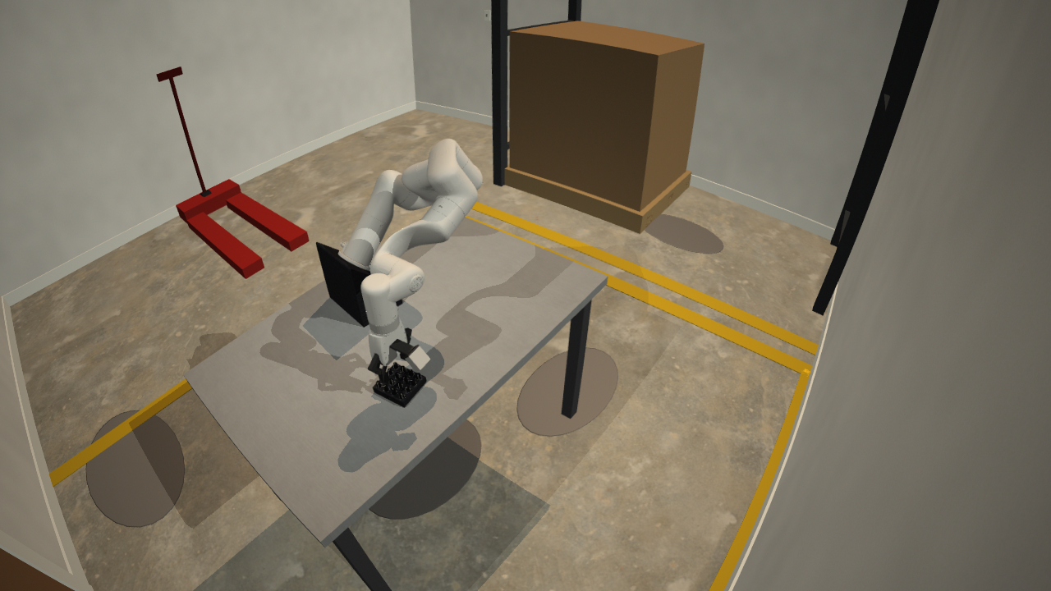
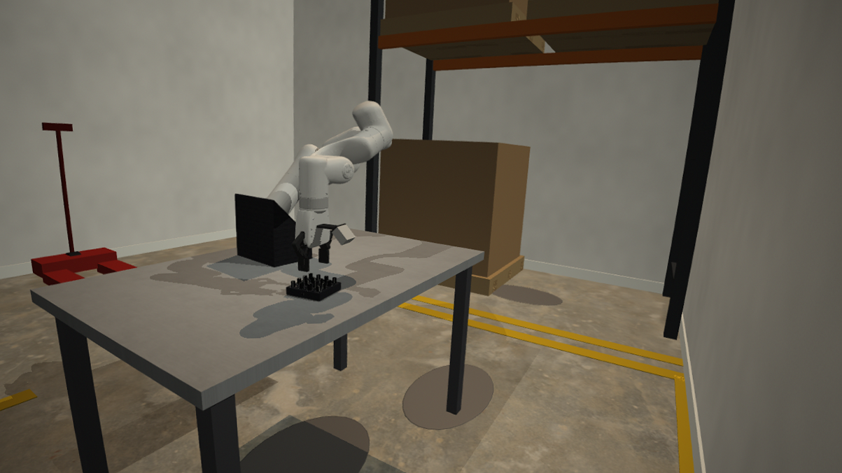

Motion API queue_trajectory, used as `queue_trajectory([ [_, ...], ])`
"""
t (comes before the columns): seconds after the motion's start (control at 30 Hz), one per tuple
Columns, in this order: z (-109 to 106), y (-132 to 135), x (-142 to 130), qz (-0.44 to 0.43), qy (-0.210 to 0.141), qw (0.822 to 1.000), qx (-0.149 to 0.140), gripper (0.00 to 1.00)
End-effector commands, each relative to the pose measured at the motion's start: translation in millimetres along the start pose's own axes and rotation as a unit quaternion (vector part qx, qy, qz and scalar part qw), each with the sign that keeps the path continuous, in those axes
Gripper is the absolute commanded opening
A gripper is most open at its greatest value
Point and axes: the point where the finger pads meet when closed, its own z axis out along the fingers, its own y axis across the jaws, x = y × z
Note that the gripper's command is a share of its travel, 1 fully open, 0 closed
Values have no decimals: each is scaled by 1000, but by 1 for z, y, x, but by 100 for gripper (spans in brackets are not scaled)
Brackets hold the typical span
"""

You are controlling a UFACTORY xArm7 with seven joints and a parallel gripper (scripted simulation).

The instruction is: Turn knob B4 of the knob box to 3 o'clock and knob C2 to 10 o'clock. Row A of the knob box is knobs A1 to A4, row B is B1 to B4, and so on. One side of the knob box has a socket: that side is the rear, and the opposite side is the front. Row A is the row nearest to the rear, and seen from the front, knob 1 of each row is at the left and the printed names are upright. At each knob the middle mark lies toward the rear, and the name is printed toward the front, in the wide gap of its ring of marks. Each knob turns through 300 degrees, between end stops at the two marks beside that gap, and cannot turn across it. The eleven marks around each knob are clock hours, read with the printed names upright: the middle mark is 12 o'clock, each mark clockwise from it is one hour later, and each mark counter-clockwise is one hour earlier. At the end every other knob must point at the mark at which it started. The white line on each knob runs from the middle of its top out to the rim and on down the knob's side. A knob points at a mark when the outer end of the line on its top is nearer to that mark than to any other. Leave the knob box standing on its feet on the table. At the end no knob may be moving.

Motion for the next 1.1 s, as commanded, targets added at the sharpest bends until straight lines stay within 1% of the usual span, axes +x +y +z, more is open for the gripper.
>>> queue_trajectory([
  [0.0, -2, 1, 1, 0, 1, 1000, -2, 100],
  [0.3, -2, 2, -2, 0, 1, 1000, -2, 100],
  [0.63, -2, 2, -12, 0, 1, 1000, -2, 100],
  [1.07, -2, 3, -39, 0, 1, 1000, -2, 100],
])
